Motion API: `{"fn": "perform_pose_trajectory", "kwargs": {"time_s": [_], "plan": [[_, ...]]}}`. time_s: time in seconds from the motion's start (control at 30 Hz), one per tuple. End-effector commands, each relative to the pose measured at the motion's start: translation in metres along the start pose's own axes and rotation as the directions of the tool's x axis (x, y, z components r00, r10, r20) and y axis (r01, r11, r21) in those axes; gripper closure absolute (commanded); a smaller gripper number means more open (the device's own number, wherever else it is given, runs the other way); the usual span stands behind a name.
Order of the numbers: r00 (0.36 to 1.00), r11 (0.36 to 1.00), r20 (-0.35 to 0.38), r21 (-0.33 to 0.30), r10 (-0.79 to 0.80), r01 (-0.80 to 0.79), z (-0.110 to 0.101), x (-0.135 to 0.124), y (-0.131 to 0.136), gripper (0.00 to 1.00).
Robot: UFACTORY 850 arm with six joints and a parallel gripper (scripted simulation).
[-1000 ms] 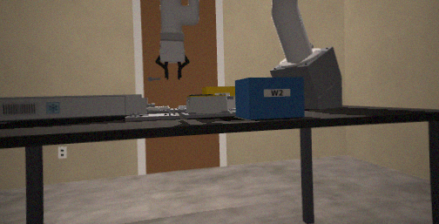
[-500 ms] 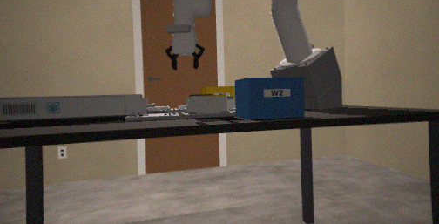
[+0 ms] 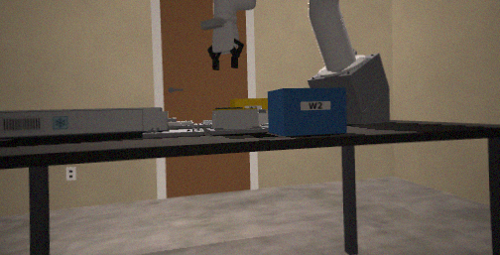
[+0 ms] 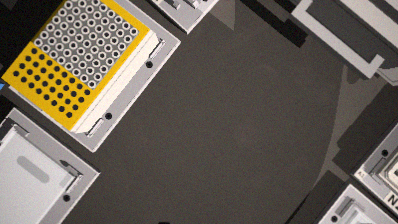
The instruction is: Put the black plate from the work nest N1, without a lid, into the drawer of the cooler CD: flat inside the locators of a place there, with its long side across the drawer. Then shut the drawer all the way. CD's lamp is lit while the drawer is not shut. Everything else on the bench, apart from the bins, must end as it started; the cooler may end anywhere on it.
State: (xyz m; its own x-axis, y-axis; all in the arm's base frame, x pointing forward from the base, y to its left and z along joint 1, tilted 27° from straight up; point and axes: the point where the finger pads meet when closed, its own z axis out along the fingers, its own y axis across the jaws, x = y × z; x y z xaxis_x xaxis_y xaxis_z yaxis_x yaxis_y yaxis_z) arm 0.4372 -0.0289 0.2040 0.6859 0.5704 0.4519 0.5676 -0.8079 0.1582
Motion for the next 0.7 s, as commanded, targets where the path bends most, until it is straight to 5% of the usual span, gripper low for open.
{"fn": "perform_pose_trajectory", "kwargs": {"time_s": [0.0, 0.67], "plan": [[0.981, 0.981, 0.024, 0.019, 0.193, -0.193, -0.02, -0.017, -0.015, 0.0], [0.779, 0.779, 0.03, 0.006, 0.627, -0.627, -0.03, -0.029, -0.024, 0.0]]}}
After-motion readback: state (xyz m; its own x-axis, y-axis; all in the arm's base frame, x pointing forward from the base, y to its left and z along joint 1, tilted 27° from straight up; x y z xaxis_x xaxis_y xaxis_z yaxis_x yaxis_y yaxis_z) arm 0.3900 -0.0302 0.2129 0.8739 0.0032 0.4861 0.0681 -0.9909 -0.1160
